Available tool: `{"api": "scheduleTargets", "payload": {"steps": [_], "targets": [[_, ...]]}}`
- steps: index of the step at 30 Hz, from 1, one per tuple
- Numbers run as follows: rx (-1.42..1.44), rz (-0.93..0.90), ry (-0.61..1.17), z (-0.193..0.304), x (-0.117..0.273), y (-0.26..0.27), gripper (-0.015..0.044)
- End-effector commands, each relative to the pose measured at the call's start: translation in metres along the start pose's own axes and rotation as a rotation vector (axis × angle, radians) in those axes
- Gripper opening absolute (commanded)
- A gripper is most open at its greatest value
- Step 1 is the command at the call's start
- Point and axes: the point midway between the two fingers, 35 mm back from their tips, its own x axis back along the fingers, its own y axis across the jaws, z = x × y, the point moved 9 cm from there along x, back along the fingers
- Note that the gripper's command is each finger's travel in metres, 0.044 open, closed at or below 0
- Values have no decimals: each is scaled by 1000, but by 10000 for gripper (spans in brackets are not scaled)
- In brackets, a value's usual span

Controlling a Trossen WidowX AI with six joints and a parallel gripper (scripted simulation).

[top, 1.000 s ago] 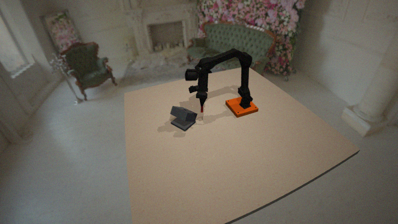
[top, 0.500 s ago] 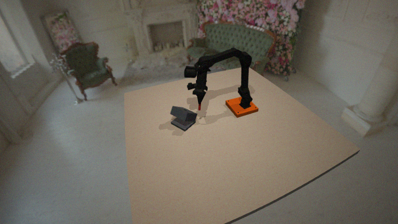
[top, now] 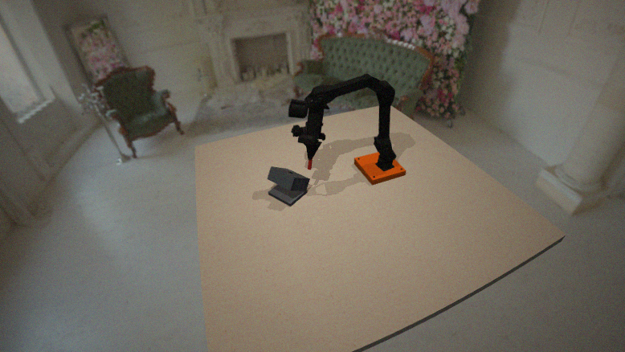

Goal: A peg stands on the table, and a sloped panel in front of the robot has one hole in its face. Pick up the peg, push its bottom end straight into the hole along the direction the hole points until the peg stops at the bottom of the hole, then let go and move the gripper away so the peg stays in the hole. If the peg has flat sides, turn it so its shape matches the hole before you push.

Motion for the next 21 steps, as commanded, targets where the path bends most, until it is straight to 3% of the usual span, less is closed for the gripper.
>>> {"api": "scheduleTargets", "payload": {"steps": [1, 21], "targets": [[-34, -23, -17, -5, 5, -4, 0], [-165, -85, -67, -20, 21, -24, 0]]}}
